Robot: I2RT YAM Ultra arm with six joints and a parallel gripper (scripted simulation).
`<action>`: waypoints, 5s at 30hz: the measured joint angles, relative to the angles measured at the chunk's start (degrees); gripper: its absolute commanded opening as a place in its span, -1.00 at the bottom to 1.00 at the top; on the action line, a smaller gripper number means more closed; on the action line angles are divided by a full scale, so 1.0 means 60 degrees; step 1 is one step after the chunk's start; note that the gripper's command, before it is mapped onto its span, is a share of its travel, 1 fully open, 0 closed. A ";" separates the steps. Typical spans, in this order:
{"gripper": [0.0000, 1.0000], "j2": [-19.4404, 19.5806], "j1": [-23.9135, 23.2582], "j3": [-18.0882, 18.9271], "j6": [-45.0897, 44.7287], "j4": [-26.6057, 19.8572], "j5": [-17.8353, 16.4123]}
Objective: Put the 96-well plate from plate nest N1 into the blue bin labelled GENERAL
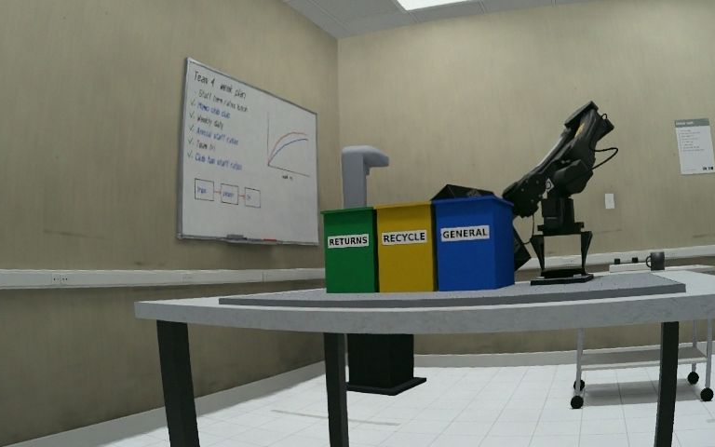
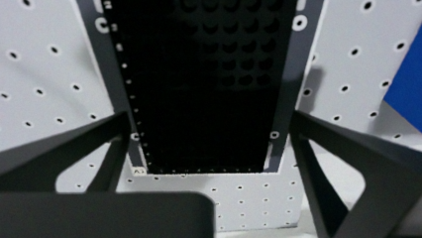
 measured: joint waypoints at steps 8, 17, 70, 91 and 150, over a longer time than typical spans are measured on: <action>1.00 0.0160 0.0426 -0.0211 0.0546 0.0725 0.0233; 1.00 0.0244 0.0590 -0.0266 0.0841 0.1217 0.0430; -1.00 0.0244 0.0590 -0.0251 0.0907 0.1275 0.0423; -1.00 0.0244 0.0590 -0.0251 0.0907 0.1275 0.0423; -1.00 -0.0033 0.0000 -0.0051 0.0324 0.0586 0.0135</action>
